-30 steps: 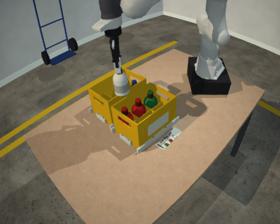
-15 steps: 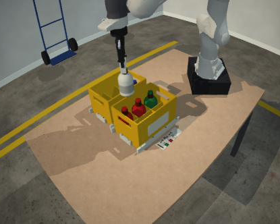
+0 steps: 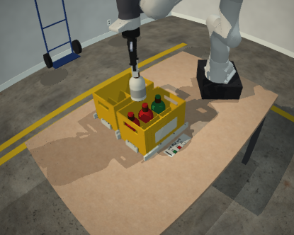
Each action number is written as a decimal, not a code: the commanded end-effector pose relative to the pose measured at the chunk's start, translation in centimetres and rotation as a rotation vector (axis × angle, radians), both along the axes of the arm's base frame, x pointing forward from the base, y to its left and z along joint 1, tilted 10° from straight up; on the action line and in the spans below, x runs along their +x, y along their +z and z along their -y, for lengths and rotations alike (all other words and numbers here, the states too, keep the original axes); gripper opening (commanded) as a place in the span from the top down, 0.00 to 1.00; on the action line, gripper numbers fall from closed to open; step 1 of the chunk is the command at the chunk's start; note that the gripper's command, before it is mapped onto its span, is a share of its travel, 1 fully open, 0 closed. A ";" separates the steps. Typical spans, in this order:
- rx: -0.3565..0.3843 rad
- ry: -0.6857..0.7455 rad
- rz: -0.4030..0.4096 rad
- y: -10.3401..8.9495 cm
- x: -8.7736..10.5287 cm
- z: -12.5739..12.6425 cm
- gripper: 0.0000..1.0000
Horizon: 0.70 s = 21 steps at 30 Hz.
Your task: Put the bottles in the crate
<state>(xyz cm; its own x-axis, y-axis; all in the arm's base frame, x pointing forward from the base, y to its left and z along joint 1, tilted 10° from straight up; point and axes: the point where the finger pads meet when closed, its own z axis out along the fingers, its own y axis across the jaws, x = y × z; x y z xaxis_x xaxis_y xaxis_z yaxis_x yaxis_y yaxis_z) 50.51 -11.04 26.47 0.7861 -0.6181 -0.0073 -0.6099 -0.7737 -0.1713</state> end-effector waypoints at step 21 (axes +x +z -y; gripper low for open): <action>-0.003 -0.013 0.015 0.7 -2.3 -3.0 1.00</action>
<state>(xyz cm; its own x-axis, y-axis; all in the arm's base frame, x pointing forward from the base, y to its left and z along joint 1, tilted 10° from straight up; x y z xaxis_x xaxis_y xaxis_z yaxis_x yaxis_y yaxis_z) 48.03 -8.26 26.61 0.7867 -0.6173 -0.0054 -0.6090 -0.7745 -0.1711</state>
